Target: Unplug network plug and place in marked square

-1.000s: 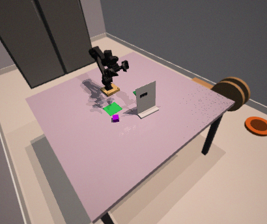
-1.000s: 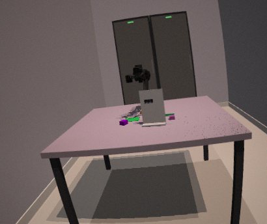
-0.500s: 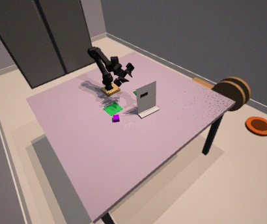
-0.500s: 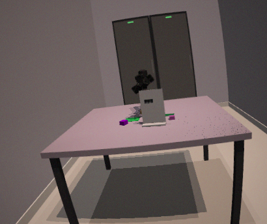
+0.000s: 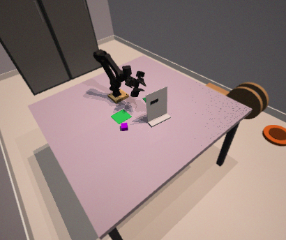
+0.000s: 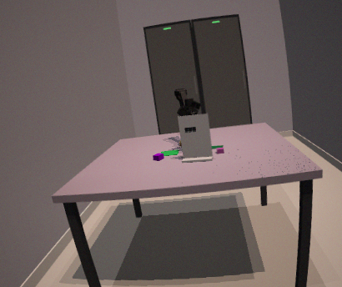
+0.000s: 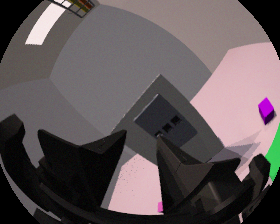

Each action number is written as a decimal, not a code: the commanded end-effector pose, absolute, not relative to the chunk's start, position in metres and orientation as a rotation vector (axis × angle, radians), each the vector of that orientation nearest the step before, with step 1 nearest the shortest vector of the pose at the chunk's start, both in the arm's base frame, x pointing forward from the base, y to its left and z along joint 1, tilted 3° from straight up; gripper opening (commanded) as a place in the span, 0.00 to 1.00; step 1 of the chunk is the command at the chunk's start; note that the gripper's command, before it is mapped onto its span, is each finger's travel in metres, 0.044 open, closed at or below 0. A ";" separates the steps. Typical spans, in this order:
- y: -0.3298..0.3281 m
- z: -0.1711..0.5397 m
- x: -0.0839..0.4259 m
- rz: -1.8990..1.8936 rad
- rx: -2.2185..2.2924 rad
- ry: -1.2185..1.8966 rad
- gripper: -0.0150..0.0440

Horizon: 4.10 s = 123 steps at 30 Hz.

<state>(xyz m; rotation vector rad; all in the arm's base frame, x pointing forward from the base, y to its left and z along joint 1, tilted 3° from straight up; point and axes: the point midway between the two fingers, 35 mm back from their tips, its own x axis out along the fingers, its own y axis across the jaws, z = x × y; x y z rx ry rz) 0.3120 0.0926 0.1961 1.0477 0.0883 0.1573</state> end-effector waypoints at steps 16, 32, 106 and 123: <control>0.121 0.142 0.272 0.170 1.571 0.223 0.52; 0.122 0.143 0.310 0.172 1.570 0.220 0.52; 0.119 0.140 0.391 0.178 1.569 0.215 0.25; 0.119 0.140 0.381 0.177 1.569 0.215 0.25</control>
